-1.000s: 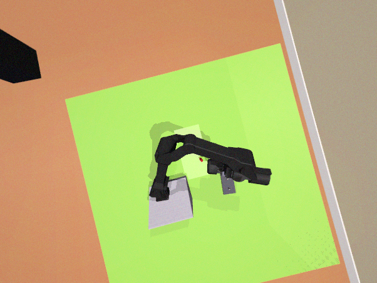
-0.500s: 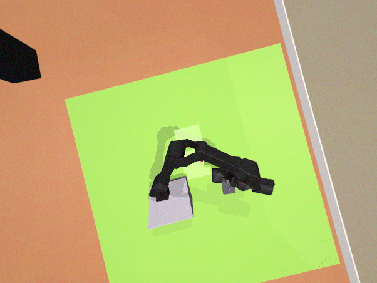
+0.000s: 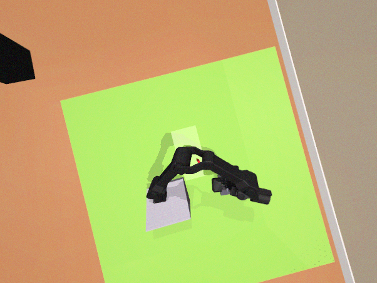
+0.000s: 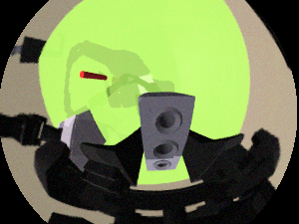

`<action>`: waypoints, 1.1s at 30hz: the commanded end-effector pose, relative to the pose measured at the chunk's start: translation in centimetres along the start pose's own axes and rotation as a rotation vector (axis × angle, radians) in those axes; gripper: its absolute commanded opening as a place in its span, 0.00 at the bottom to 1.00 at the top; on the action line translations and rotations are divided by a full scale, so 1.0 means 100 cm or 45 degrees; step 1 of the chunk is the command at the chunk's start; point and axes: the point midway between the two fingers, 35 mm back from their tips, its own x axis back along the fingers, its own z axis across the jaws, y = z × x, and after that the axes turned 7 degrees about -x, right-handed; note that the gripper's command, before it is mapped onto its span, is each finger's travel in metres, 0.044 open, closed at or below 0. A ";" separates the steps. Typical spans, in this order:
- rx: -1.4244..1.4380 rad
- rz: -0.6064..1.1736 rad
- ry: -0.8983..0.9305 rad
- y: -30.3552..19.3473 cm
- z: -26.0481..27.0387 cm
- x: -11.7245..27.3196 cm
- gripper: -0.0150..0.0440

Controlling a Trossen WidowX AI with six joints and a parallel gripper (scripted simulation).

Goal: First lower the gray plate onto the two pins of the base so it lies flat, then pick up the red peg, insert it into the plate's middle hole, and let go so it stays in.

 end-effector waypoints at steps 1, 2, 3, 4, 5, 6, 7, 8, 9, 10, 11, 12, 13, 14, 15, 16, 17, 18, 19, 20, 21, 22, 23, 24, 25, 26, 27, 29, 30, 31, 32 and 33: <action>0.025 0.004 0.003 -0.014 -0.004 -0.008 0.25; 0.030 0.004 0.003 -0.016 -0.005 -0.010 0.25; 0.036 0.004 0.003 -0.019 -0.006 -0.011 0.25; 0.041 0.004 0.003 -0.021 -0.007 -0.013 0.25; 0.047 0.004 0.003 -0.024 -0.008 -0.015 0.25; 0.052 0.004 0.003 -0.027 -0.008 -0.016 0.25; 0.058 0.004 0.003 -0.029 -0.009 -0.018 0.25; 0.064 0.004 0.003 -0.032 -0.010 -0.020 0.25; 0.069 0.004 0.003 -0.035 -0.011 -0.021 0.25; 0.075 0.004 0.003 -0.037 -0.011 -0.023 0.25; 0.080 0.004 0.002 -0.040 -0.012 -0.025 0.25; 0.086 0.004 0.002 -0.042 -0.013 -0.027 0.25; 0.091 0.003 0.002 -0.045 -0.013 -0.028 0.25; 0.097 0.003 0.002 -0.048 -0.014 -0.030 0.25; 0.101 0.003 0.002 -0.050 -0.014 -0.031 0.25; 0.104 0.003 0.002 -0.051 -0.014 -0.032 0.25; 0.105 0.003 0.002 -0.051 -0.015 -0.032 0.25; 0.105 0.003 0.002 -0.051 -0.015 -0.032 0.25; 0.105 0.003 0.002 -0.051 -0.015 -0.032 0.25; 0.105 0.003 0.002 -0.051 -0.015 -0.032 0.25; 0.105 0.003 0.002 -0.051 -0.015 -0.032 0.25; 0.105 0.003 0.002 -0.051 -0.015 -0.032 0.25; 0.105 0.003 0.002 -0.051 -0.015 -0.032 0.25; 0.105 0.003 0.002 -0.051 -0.015 -0.032 0.25; 0.105 0.003 0.002 -0.051 -0.015 -0.032 0.25; 0.105 0.003 0.002 -0.051 -0.015 -0.032 0.25; 0.105 0.003 0.002 -0.051 -0.015 -0.032 0.25; 0.105 0.003 0.002 -0.051 -0.015 -0.032 0.25; 0.105 0.003 0.002 -0.051 -0.015 -0.032 0.25; 0.105 0.003 0.002 -0.051 -0.015 -0.032 0.25; 0.105 0.003 0.002 -0.051 -0.015 -0.032 0.25; 0.105 0.003 0.002 -0.051 -0.015 -0.032 0.25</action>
